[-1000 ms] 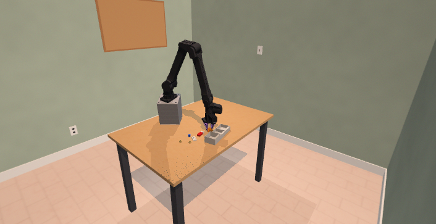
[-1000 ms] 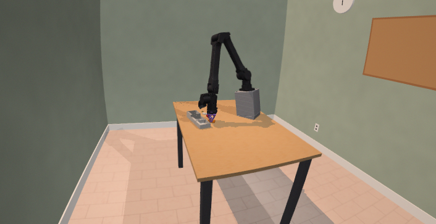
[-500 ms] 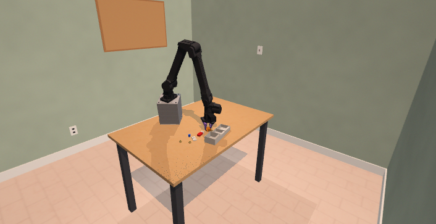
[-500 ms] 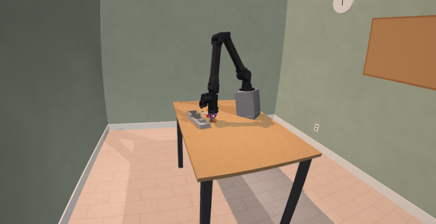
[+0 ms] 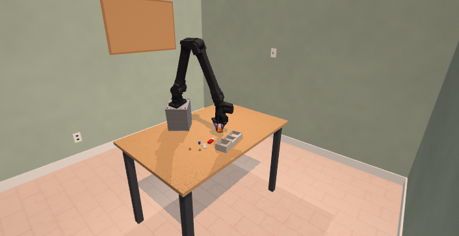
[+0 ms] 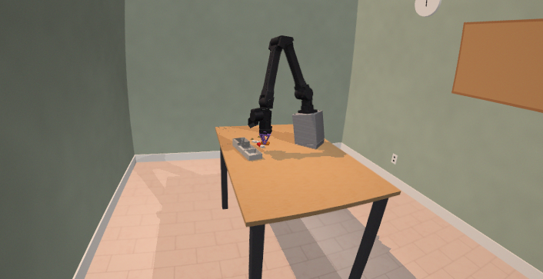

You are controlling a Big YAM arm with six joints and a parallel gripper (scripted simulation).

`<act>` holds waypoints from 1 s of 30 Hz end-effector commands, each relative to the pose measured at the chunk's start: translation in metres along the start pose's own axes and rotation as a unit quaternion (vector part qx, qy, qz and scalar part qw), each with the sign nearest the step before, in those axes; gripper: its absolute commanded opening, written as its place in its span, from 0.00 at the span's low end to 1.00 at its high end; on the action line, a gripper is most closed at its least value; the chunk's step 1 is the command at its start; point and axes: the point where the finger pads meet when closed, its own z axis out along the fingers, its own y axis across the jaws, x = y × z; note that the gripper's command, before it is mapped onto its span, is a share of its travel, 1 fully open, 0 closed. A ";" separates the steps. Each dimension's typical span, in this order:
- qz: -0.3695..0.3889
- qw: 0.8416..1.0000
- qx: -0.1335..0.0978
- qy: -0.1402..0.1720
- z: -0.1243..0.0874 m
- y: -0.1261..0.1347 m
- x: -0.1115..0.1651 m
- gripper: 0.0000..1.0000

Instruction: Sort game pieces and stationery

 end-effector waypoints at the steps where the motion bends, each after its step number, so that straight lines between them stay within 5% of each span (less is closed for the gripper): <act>1: 0.002 1.000 -0.007 -0.007 -0.017 0.005 -0.001 0.34; 30: 0.004 1.000 -0.009 -0.010 -0.014 0.009 -0.009 0.34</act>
